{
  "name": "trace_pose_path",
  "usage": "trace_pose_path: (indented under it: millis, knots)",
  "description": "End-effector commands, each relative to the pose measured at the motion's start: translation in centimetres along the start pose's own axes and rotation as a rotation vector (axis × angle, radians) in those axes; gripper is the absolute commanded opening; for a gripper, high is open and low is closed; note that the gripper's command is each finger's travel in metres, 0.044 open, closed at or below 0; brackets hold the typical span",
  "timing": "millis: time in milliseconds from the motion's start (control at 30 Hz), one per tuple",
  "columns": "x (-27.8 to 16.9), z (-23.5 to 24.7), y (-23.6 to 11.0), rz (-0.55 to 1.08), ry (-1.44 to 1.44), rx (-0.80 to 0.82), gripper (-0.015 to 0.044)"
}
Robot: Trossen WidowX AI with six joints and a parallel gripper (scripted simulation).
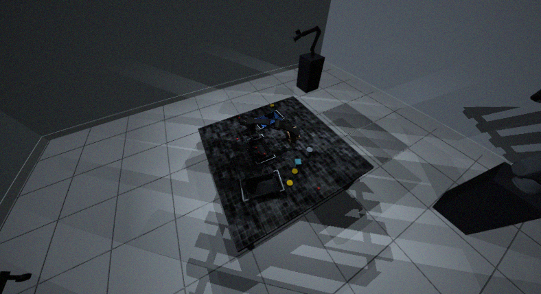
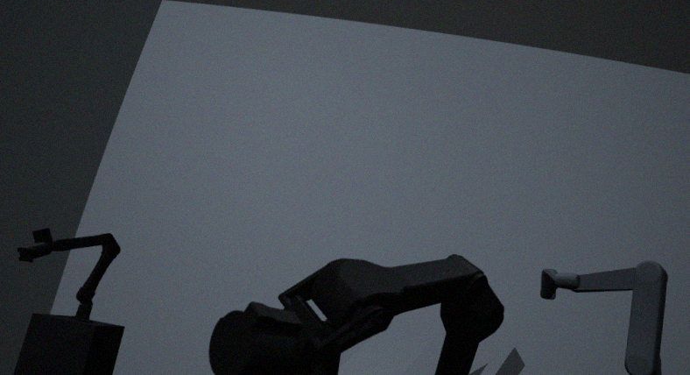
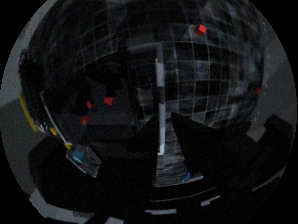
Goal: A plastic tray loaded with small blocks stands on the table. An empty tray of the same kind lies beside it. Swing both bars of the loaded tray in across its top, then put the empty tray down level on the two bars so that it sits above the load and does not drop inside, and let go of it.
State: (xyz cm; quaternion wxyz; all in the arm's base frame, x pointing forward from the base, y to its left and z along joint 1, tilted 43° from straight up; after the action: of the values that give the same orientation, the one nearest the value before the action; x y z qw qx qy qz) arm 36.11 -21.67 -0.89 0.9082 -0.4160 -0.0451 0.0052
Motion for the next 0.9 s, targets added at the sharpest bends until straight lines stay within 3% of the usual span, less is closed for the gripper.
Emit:
trace_pose_path:
  millis: [0, 267, 500, 867]
  knots:
    - [-0.1, 0.2, 1.8, 0.004, 0.006, 0.009, 0.0089]
    - [-0.2, 0.2, 2.7, 0.004, 0.006, 0.009, 0.0089]
    - [0.0, 1.5, 0.3, 0.004, 0.006, 0.009, 0.0089]
    - [0.5, 4.2, -0.7, 0.004, 0.007, 0.011, 0.0089]
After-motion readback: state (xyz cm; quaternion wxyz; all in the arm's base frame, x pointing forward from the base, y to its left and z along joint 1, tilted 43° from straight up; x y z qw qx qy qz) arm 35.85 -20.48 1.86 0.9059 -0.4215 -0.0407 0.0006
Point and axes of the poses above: the point midway between the two fingers, 35 mm back from their tips, its own y axis out along the fingers, its own z axis across the jaws, x = y × z, the point moved 10 cm from there along -y, back along the fingers, and after that the axes turned 9 degrees about -y, right-handed, at the moved point
